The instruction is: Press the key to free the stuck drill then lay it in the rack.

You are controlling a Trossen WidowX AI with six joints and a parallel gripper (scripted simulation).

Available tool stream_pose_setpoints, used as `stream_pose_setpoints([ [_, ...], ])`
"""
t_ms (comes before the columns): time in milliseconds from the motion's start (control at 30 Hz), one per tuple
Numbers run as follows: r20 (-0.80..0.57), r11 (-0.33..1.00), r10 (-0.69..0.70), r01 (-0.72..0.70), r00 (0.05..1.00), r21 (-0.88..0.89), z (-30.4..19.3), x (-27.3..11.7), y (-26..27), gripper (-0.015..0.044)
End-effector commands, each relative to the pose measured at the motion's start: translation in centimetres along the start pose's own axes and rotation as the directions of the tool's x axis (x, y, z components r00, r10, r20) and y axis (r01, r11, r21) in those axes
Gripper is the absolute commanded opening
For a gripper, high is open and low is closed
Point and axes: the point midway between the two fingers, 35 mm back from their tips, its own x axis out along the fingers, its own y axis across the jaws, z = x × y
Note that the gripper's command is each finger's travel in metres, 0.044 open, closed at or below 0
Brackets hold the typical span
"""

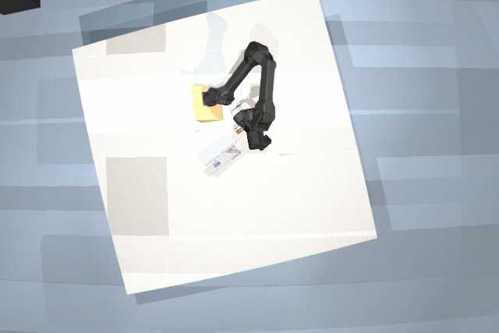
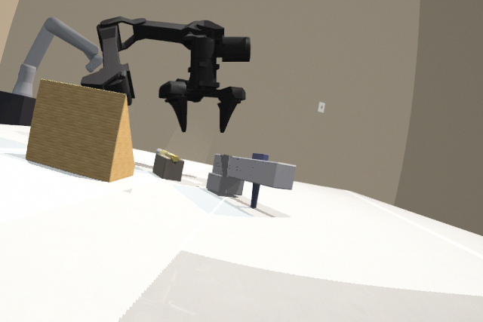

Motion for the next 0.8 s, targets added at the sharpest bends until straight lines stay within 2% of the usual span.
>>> stream_pose_setpoints([
  [0, -0.101, 0.990, -0.139, 0.137, 0.985, -0.024, -3.3, -1.7, -5.0, 0.0440],
  [133, -0.198, 0.956, -0.293, 0.280, 0.935, -0.091, -6.9, -4.3, -10.2, 0.0440],
  [300, -0.298, 0.881, -0.473, 0.431, 0.829, -0.196, -11.3, -8.8, -16.1, 0.0440],
  [533, -0.407, 0.736, -0.677, 0.579, 0.613, -0.351, -16.9, -17.2, -21.8, 0.0440],
  [767, -0.434, 0.564, -0.822, 0.638, 0.369, -0.524, -21.1, -25.9, -25.5, 0.0440],
])
